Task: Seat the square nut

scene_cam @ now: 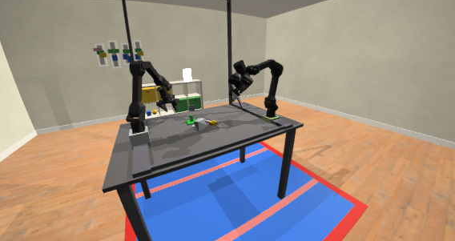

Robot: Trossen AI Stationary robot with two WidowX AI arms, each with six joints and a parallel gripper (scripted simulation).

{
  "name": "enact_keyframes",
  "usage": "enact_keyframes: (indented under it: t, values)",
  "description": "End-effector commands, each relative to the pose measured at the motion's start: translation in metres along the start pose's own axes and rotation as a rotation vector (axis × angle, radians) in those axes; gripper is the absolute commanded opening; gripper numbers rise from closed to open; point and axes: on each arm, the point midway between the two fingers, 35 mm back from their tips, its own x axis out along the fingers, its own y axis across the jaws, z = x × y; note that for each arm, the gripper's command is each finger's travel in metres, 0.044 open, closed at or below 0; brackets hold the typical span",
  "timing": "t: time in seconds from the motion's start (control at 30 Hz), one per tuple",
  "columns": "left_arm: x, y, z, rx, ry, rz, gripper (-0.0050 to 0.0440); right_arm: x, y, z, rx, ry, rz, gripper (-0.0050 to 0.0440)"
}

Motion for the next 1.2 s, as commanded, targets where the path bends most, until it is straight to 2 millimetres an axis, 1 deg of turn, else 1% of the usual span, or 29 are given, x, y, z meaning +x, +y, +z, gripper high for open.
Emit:
enact_keyframes:
  t: [0.0, 0.57, 0.63, 0.67, 0.7, 0.77, 0.83, 0.9, 1.03, 1.1, 1.17]
  values:
    - [-0.005, 0.006, 0.005, -0.011, -0.017, 0.011, 0.044, -0.008, 0.0, 0.007, 0.005, -0.028, 0.004, 0.044]
    - [-0.005, 0.006, 0.005, -0.011, -0.017, 0.011, 0.044, -0.008, 0.0, 0.007, 0.005, -0.028, 0.004, 0.044]
    - [-0.007, 0.006, 0.005, -0.014, -0.023, 0.009, 0.044, -0.007, -0.002, 0.009, 0.017, -0.029, 0.003, 0.0392]
    - [-0.01, 0.001, 0.003, -0.015, -0.025, -0.004, 0.044, -0.005, -0.005, 0.011, 0.037, -0.022, 0.002, 0.0368]
    - [-0.013, 0.0, 0.003, -0.019, -0.031, -0.011, 0.044, -0.004, -0.008, 0.013, 0.062, -0.021, 0.001, 0.0344]
    - [-0.025, -0.007, 0.005, -0.032, -0.055, -0.036, 0.044, -0.002, -0.022, 0.021, 0.154, -0.016, -0.004, 0.03]
    - [-0.04, -0.014, 0.005, -0.049, -0.082, -0.069, 0.044, 0.0, -0.041, 0.031, 0.265, -0.012, -0.012, 0.03]
    - [-0.056, -0.023, 0.005, -0.068, -0.112, -0.107, 0.044, 0.004, -0.063, 0.04, 0.395, -0.008, -0.023, 0.03]
    - [-0.083, -0.036, 0.001, -0.098, -0.158, -0.175, 0.044, 0.009, -0.102, 0.052, 0.607, -0.004, -0.041, 0.03]
    - [-0.083, -0.036, 0.001, -0.098, -0.158, -0.175, 0.044, 0.009, -0.102, 0.052, 0.607, -0.004, -0.041, 0.03]
    - [-0.096, -0.043, -0.002, -0.114, -0.18, -0.211, 0.044, 0.011, -0.123, 0.057, 0.718, -0.003, -0.051, 0.03]
